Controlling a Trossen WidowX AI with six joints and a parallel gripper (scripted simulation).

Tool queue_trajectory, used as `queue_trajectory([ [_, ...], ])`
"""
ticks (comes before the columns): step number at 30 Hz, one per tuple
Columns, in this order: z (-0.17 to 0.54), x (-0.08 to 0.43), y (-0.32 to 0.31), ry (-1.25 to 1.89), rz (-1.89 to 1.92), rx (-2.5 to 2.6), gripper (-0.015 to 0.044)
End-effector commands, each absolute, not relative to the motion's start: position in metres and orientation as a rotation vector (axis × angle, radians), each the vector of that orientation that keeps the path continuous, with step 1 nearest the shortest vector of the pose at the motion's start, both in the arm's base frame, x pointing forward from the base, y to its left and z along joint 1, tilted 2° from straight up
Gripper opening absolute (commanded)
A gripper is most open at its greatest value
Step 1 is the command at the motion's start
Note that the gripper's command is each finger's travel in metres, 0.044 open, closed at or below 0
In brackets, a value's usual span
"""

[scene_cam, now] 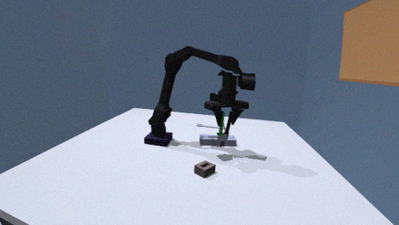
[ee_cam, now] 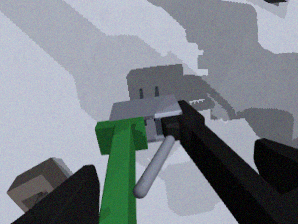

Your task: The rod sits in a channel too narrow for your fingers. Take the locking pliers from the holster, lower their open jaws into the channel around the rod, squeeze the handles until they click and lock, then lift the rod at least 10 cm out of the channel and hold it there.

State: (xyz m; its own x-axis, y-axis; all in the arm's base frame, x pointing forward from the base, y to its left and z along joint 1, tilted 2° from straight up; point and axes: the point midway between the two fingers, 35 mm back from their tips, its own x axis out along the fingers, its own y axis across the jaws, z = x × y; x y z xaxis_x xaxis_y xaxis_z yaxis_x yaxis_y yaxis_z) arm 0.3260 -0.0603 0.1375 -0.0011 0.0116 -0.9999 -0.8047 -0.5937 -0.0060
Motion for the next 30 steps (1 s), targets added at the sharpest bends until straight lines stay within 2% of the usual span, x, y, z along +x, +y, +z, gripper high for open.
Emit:
queue_trajectory([
  [1, 0.138, 0.326, -0.054, 0.789, 1.692, -1.683, 0.0319],
  [30, 0.138, 0.323, -0.005, 0.499, 1.923, -1.905, 0.0319],
])
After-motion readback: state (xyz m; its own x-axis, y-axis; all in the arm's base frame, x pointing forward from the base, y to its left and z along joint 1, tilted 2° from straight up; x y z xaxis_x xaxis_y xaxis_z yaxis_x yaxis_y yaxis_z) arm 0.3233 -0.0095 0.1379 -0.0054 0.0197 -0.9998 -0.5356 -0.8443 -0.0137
